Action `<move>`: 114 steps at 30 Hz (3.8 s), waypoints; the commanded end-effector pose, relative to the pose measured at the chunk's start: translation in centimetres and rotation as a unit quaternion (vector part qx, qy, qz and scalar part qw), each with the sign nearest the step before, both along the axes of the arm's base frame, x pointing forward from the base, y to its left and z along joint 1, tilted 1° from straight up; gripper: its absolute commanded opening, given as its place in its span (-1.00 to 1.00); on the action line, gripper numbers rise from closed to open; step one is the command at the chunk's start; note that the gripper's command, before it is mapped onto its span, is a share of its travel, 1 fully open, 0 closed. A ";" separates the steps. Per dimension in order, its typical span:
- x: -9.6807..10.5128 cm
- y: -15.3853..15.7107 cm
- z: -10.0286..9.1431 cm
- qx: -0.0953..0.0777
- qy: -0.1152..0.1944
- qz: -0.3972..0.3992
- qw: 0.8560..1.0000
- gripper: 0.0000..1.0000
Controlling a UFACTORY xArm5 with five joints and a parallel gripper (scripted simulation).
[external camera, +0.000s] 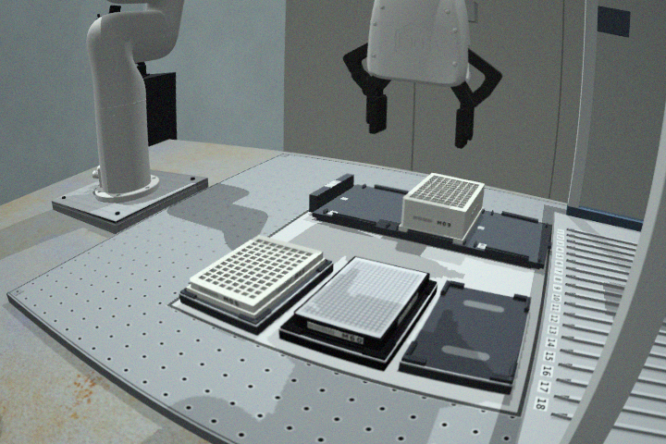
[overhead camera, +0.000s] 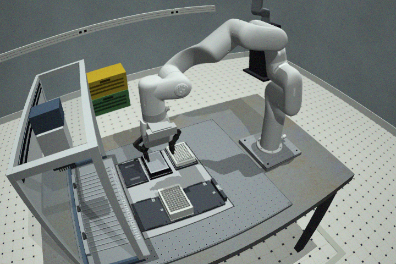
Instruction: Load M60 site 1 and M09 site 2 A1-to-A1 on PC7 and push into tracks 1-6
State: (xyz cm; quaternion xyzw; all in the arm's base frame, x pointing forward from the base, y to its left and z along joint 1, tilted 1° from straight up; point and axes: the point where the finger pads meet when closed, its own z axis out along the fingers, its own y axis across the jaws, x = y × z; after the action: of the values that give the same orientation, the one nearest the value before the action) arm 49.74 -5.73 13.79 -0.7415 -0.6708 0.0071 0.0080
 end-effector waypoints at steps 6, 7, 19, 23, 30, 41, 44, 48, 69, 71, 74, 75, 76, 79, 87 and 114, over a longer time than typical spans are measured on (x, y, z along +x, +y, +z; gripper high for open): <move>-0.3 -3.6 -0.3 0.004 -0.003 0.000 1.000 1.00; -0.4 -4.1 -0.4 0.004 -0.003 0.000 1.000 1.00; -1.2 -10.0 -1.1 0.004 -0.003 0.000 1.000 1.00; -1.4 -11.0 -1.2 0.003 -0.003 0.000 1.000 1.00; -1.4 -11.2 -1.3 0.003 -0.003 0.000 1.000 1.00; -1.4 -11.2 -1.6 0.003 -0.003 0.000 1.000 1.00; -1.4 -11.2 -2.1 0.003 -0.003 0.000 1.000 1.00; -1.4 -11.2 -2.8 0.003 -0.003 0.000 1.000 1.00; -1.5 -11.2 -5.9 0.003 -0.003 0.000 1.000 1.00; -1.5 -11.2 -6.1 0.003 -0.003 0.000 1.000 1.00; -1.5 -11.2 -6.5 0.003 -0.003 0.000 1.000 1.00; -1.5 -11.2 -6.6 0.003 -0.003 0.000 1.000 1.00; -1.5 -11.2 -6.8 0.003 -0.003 0.000 1.000 1.00; -1.5 -11.2 -7.3 0.003 -0.003 0.000 1.000 1.00; -1.5 -11.2 -8.6 0.003 -0.003 0.000 1.000 1.00; -1.6 -11.1 -10.5 0.003 -0.002 0.000 1.000 1.00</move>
State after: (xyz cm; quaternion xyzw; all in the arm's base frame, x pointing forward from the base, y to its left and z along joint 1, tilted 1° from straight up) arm 48.05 -16.83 3.17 -0.7413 -0.6711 0.0054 0.0098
